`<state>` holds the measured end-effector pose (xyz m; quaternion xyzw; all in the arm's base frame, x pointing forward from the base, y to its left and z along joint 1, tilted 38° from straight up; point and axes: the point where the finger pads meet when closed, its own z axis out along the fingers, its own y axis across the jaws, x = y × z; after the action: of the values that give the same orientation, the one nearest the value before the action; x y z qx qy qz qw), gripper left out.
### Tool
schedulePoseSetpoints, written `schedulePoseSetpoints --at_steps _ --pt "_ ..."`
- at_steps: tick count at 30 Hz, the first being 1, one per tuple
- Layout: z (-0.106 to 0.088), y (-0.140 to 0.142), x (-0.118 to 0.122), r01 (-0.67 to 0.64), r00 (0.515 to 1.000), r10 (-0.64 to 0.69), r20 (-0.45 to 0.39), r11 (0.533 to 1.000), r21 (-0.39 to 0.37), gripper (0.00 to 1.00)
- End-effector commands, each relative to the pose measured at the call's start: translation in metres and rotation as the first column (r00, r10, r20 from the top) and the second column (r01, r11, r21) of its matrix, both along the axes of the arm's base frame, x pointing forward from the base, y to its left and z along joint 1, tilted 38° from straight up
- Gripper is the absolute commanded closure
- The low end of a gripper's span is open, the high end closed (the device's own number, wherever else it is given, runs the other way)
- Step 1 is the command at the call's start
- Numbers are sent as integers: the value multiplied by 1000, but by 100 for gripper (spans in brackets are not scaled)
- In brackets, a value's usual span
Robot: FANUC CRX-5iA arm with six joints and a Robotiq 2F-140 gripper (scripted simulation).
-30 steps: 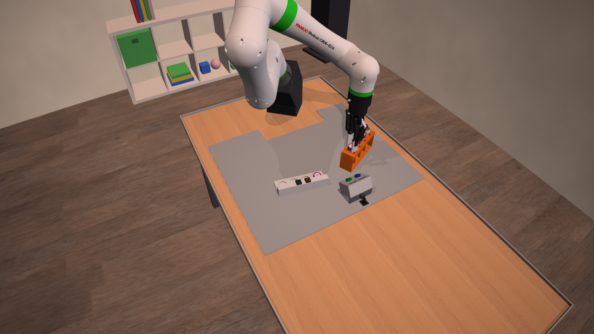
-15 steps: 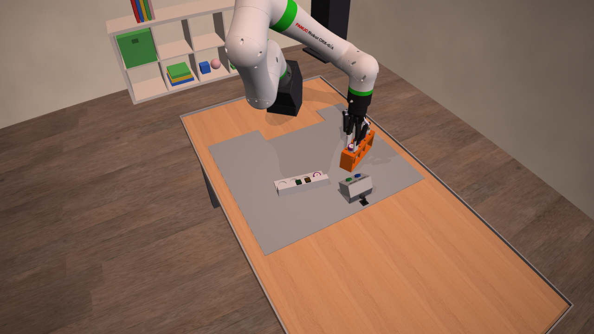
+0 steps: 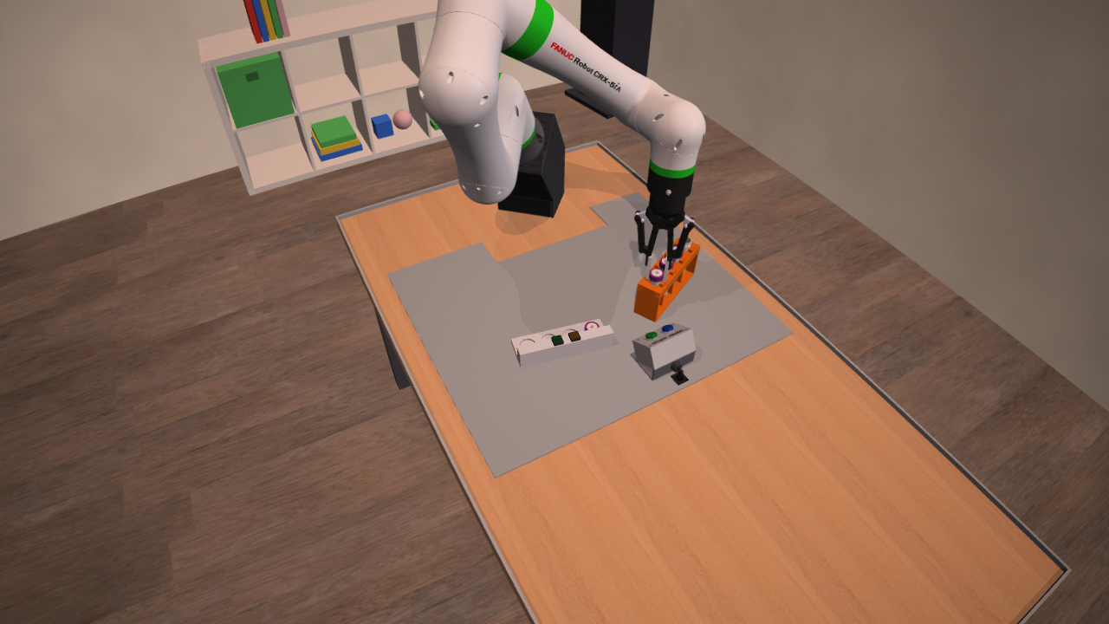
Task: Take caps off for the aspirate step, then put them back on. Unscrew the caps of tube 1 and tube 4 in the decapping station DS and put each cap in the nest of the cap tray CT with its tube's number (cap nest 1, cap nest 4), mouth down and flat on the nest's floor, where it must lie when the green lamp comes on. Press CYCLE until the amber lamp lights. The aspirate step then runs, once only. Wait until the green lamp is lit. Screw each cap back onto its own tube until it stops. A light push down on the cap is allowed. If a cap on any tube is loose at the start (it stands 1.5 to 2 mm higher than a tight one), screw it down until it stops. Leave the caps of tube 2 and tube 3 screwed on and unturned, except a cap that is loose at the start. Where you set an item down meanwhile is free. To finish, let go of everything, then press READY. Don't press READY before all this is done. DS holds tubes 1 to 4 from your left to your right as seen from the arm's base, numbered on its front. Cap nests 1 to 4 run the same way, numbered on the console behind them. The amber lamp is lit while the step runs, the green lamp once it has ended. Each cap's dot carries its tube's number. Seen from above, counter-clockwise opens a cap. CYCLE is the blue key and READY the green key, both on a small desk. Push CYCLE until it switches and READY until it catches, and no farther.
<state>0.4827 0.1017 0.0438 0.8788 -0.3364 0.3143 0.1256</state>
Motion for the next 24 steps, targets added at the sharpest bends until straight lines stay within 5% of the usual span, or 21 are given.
schedulePoseSetpoints --at_steps 1,7,8,18,21,24 --pt "1 0 0 -88 993 84 -84 995 -41 100" --pt "1 0 0 -88 993 84 -84 995 -41 100" --pt "1 0 0 -88 993 84 -84 995 -41 65" --pt "1 0 0 -88 993 84 -84 995 -41 65" --pt "0 0 1 -22 999 21 -47 1000 -6 65" --pt "0 0 1 169 983 -175 51 979 111 65"
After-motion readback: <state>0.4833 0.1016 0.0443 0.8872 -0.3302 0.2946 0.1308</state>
